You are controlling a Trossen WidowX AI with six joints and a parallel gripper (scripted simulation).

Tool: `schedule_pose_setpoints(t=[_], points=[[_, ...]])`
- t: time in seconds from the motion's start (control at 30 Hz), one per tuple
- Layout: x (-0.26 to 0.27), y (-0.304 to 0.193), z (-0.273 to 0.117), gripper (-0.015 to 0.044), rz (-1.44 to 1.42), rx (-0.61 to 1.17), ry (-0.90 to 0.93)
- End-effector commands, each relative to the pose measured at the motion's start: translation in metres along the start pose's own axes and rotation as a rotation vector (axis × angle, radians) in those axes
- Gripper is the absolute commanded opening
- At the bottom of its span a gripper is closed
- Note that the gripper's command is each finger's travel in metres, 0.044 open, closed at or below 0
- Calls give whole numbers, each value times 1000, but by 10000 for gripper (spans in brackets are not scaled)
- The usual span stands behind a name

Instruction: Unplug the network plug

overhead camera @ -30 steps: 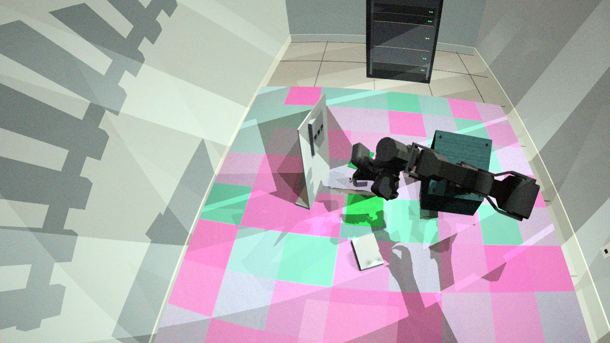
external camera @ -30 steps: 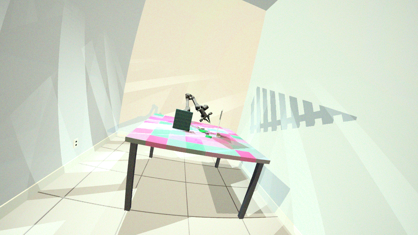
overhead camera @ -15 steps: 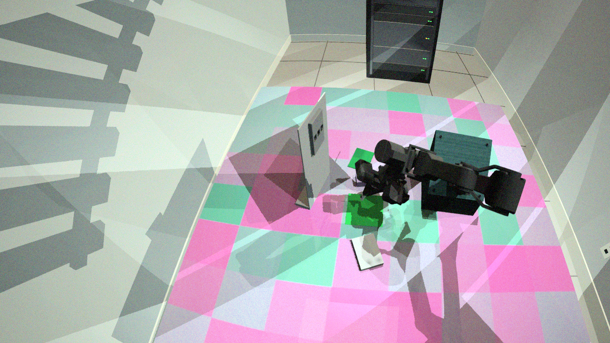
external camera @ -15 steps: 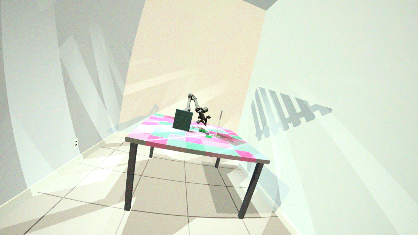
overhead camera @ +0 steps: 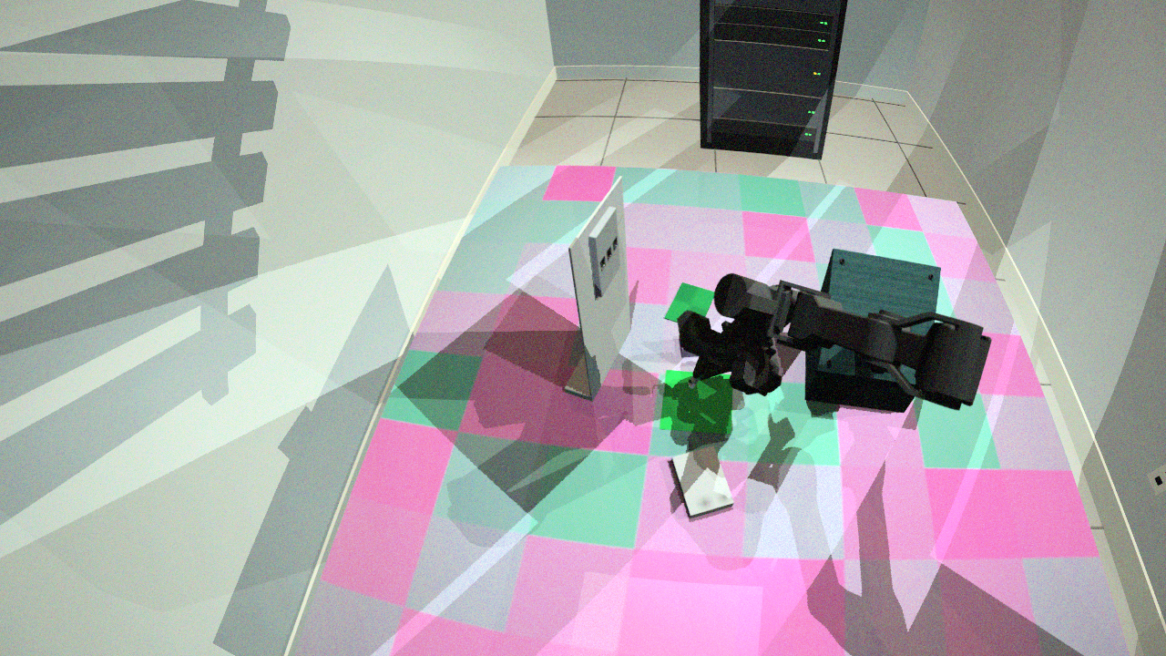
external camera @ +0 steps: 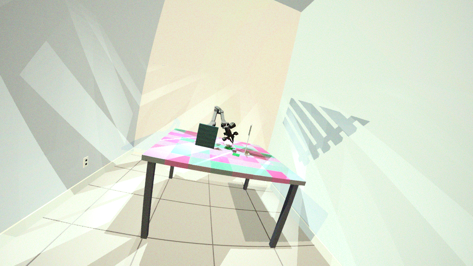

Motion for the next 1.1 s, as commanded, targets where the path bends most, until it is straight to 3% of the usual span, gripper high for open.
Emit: schedule_pose_setpoints(t=[0.0,1.07], points=[[4,-2,4,0,9,5,7],[19,-2,26,0,9,6,8]])
Point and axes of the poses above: the point midway between the two fingers, 35 mm back from their tips, its own z axis out along the fingers, its own x axis across the jaws, y = z × x, the point moved 5 cm from there along -z, back along the fingers, and after that the axes turned 1 degree about z, right-handed, at the moved point
